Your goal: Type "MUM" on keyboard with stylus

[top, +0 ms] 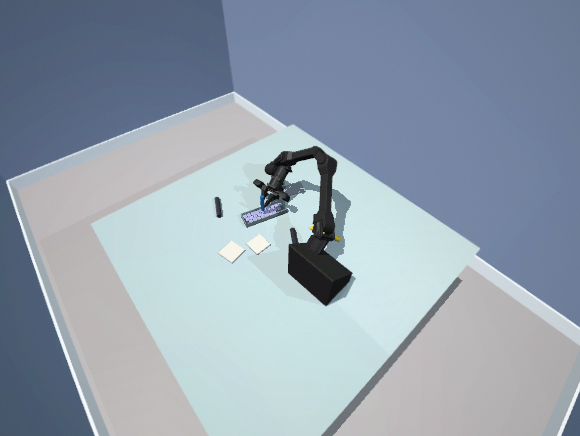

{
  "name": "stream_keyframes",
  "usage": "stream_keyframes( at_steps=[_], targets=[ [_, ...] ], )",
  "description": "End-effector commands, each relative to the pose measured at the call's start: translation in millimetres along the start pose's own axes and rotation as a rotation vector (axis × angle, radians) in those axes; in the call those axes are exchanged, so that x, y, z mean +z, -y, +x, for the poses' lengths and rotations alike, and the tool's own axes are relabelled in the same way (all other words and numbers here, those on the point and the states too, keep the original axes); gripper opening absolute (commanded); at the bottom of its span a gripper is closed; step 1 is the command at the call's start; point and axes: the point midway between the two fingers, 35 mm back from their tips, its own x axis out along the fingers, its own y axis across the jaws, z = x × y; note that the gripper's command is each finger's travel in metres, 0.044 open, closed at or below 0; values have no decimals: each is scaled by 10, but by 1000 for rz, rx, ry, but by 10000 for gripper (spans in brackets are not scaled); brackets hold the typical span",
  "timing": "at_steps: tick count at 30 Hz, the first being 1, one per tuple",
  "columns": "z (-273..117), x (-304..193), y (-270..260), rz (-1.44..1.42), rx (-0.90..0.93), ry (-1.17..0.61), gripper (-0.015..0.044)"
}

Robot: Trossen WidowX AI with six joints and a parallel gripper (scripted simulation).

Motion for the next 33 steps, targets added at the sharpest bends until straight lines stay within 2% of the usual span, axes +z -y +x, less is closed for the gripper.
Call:
stream_keyframes(
  at_steps=[1,8,14,20,26,28,33],
  targets=[
    [-3,1,-3,-5,0,5,81],
    [-24,-37,-2,-5,0,5,81],
    [-177,-319,14,-5,0,4,81],
    [-172,-312,6,-15,2,9,84],
    [-172,-312,6,-15,2,9,44],
    [-169,-317,-11,-15,2,9,0],
    [-143,-353,-143,-10,2,6,0]
  ],
)
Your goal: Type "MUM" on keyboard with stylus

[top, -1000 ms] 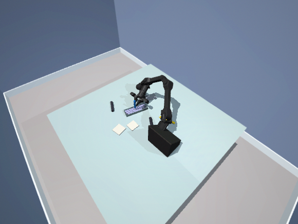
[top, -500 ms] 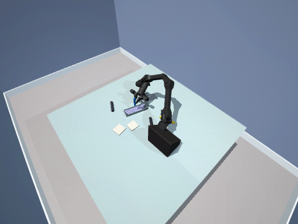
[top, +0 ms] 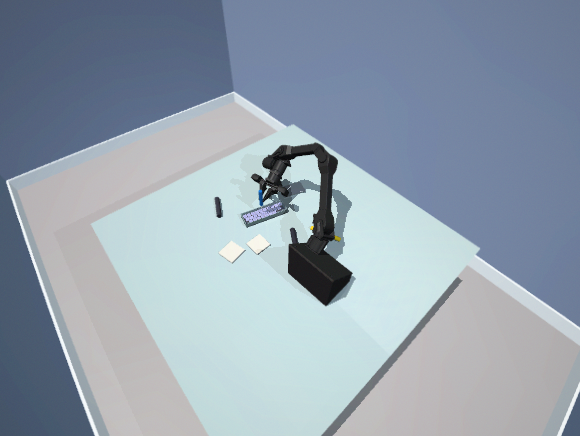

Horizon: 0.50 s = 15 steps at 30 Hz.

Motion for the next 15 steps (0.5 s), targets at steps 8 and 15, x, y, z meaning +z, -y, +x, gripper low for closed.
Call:
stream_keyframes(
  at_steps=[8,15],
  targets=[
    [54,-75,-264,7,3,-7,0],
    [146,84,-258,7,3,-6,0]
  ],
)
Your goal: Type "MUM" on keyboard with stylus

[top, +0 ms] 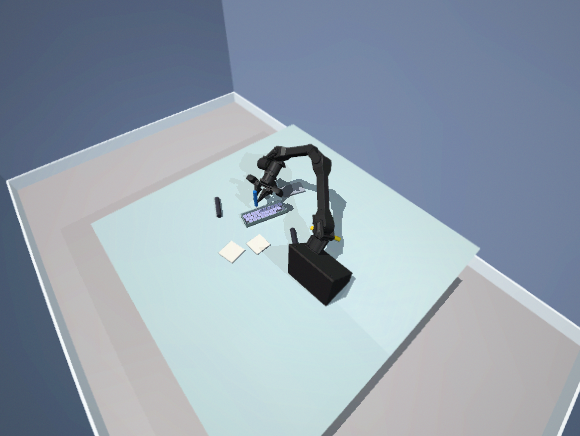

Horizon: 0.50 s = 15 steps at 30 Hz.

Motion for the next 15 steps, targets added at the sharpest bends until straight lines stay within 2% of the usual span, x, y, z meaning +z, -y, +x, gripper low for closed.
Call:
stream_keyframes(
  at_steps=[1,6,9,15],
  targets=[
    [20,40,-14,-6,4,2,0],
    [20,40,-14,-6,4,2,0],
    [27,41,-26,-6,4,2,79],
    [39,61,-28,-6,4,2,81]
  ],
)
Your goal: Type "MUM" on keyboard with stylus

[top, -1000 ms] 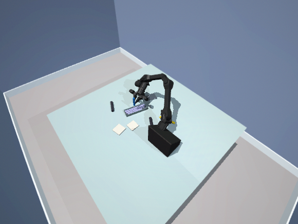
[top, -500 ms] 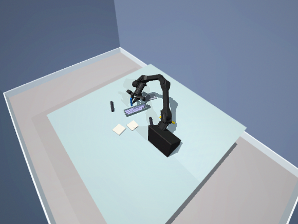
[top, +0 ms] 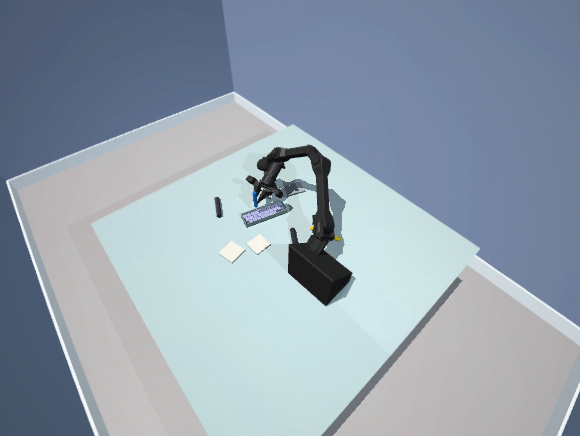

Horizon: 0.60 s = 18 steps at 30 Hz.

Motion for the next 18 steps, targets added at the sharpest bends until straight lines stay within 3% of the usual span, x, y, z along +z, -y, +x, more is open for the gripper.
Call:
stream_keyframes(
  at_steps=[1,18],
  targets=[
    [0,17,-14,-6,5,4,81],
    [43,94,-15,-6,4,4,81]
  ],
)
